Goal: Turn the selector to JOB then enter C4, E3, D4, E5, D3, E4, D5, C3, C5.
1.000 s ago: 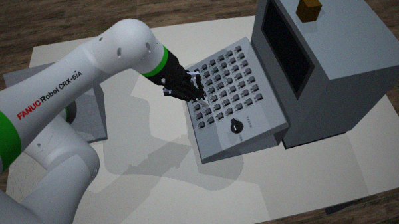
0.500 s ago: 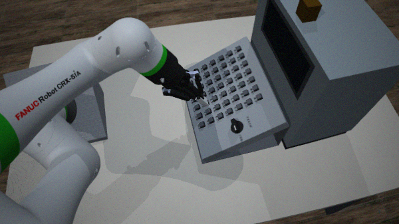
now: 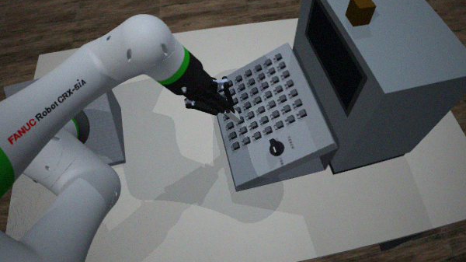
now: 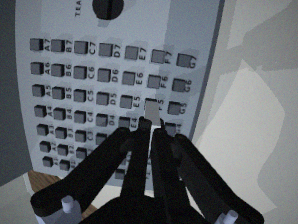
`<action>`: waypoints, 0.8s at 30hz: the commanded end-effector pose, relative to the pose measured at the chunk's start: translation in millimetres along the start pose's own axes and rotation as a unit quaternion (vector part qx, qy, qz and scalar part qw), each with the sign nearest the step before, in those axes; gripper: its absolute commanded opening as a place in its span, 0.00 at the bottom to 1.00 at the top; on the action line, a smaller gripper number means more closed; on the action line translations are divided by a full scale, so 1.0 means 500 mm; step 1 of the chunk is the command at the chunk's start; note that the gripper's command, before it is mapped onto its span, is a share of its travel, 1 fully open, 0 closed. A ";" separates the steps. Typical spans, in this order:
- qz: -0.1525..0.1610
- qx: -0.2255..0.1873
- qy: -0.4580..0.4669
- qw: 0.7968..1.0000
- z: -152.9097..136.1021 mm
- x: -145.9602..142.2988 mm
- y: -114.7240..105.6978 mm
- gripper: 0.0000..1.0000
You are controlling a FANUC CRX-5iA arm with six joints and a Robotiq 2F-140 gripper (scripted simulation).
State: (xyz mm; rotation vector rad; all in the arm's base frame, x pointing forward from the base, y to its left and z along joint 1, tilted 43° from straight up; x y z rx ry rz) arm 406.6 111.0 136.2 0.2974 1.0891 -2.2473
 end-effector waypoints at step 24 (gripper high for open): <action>0.000 0.000 0.000 1.000 0.033 -0.042 -0.024 0.00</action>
Point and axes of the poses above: the point where the finger pads meet when closed, its own y axis out along the fingers, its own x axis across the jaws, z = x × y, the point moved 10 cm from there along -y, back along the fingers, and after that the axes turned 7 degrees about y, right-handed, at the moved point
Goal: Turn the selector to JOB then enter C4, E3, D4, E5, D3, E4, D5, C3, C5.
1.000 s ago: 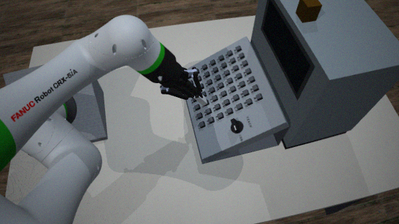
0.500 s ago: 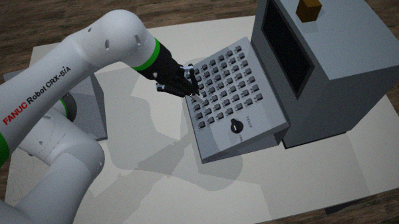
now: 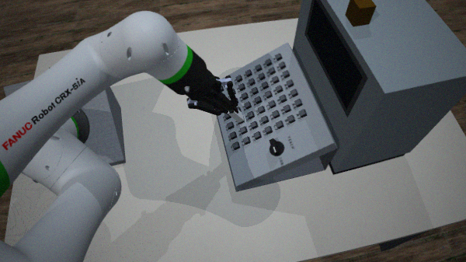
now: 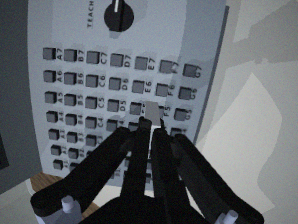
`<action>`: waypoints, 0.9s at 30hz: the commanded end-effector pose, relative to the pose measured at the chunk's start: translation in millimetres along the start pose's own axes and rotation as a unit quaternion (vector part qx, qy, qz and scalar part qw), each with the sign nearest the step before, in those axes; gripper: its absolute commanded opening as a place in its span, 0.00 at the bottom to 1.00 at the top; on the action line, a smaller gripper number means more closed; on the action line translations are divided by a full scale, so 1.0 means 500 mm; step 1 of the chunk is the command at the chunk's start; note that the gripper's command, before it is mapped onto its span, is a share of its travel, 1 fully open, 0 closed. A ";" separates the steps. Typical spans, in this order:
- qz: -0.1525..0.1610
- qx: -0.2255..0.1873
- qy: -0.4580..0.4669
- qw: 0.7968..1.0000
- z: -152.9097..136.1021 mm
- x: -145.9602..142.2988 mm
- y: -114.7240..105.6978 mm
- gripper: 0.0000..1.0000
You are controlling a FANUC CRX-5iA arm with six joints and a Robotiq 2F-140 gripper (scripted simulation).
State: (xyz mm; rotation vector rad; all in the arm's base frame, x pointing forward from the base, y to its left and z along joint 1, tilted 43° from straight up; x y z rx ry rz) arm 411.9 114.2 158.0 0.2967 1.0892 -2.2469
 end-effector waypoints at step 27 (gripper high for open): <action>0.000 0.000 0.000 1.000 0.036 -0.046 0.039 0.00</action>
Point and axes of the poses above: the point where the finger pads meet when closed, its own y axis out along the fingers, its own x axis across the jaws, z = x × y, the point moved 10 cm from there along -y, back along the fingers, and after that the axes turned 7 degrees about y, right-handed, at the moved point
